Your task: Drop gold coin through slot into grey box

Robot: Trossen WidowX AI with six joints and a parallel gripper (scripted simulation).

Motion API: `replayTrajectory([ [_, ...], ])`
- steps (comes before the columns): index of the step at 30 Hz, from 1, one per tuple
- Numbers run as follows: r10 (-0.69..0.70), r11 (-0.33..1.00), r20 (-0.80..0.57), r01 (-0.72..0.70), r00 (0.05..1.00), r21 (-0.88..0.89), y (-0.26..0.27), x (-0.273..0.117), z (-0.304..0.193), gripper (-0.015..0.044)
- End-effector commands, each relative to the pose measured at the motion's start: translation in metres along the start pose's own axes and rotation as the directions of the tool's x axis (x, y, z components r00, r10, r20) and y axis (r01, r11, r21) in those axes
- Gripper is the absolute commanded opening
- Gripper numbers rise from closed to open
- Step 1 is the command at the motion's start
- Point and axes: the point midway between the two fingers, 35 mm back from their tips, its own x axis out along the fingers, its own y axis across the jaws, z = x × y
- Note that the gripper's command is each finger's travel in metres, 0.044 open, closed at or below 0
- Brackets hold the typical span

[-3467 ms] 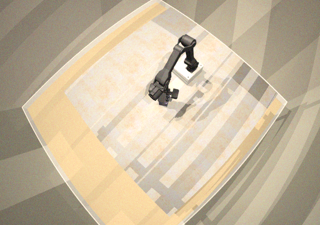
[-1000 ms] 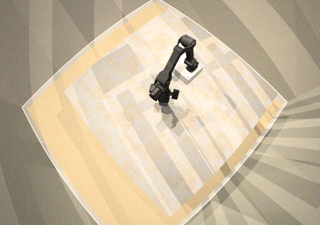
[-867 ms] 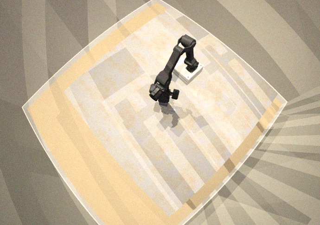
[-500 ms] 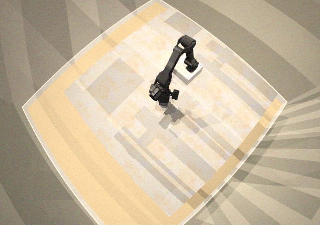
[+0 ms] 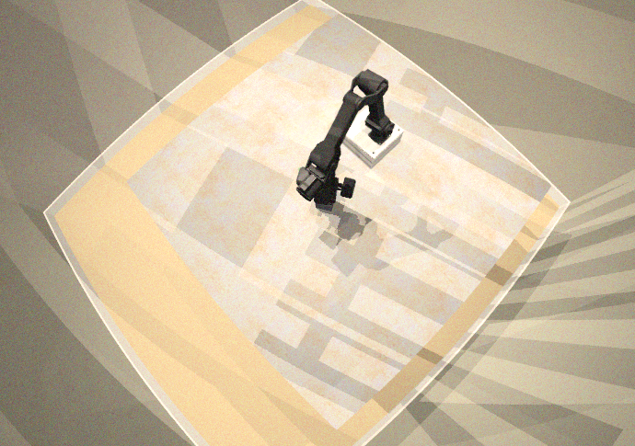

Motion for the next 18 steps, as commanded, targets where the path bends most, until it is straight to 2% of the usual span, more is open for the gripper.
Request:
replayTrajectory([
  [1,0.0,1.0,0.0,0.0,1.0,0.0,0.0,0.0,0.0,0.0053],
  [5,0.0,1.0,0.0,0.0,1.0,0.0,0.0,0.0,0.0,0.0157],
  [14,0.0,1.0,0.0,0.0,1.0,0.0,0.0,0.0,0.0,0.0161],
  [18,0.0,1.0,0.0,0.0,1.0,0.0,0.0,-0.014,0.0,0.0266],
])
